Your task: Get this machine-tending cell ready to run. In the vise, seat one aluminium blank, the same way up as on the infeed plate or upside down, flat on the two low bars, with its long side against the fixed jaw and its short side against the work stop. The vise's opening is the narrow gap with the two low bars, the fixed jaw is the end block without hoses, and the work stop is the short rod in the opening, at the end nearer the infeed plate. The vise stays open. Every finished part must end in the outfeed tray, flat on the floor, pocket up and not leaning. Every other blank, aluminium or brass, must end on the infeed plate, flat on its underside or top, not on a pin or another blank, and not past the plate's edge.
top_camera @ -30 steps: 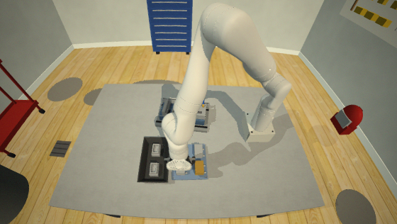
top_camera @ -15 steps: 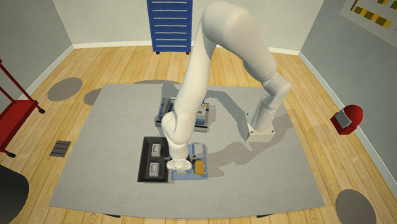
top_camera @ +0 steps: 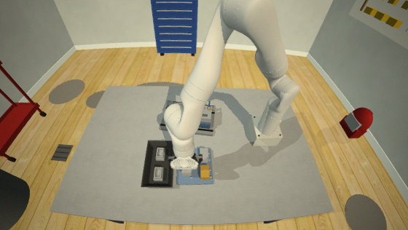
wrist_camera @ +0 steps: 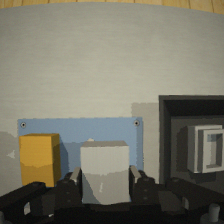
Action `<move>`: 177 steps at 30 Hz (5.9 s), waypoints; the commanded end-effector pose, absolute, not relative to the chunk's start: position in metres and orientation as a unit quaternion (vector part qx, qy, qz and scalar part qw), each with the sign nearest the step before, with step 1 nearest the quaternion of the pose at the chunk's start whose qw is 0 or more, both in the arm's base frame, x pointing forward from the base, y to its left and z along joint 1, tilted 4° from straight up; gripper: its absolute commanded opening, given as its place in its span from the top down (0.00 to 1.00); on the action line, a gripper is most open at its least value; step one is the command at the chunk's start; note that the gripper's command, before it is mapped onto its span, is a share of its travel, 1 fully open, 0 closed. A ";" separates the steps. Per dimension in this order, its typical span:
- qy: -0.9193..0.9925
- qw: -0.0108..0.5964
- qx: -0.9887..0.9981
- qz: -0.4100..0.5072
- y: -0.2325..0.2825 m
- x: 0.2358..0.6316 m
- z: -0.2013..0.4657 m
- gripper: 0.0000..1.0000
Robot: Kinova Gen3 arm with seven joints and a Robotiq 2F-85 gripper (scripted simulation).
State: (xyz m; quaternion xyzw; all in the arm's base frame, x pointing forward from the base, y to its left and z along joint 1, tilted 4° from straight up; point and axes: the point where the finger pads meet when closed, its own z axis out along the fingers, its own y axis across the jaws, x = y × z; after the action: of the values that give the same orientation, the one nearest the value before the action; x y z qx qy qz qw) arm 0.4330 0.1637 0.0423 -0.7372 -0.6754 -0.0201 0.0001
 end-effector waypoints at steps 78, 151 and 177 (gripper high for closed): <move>-0.616 -0.002 -0.787 -0.032 -0.184 0.461 0.097 1.00; -0.616 -0.002 -0.787 -0.032 -0.184 0.462 0.080 1.00; -0.616 -0.002 -0.787 -0.032 -0.184 0.463 0.074 1.00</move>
State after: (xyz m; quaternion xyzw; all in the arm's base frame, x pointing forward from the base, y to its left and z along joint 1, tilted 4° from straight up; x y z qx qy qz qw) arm 0.4623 -0.1838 0.0730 -0.7871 -0.6161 -0.0317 -0.0014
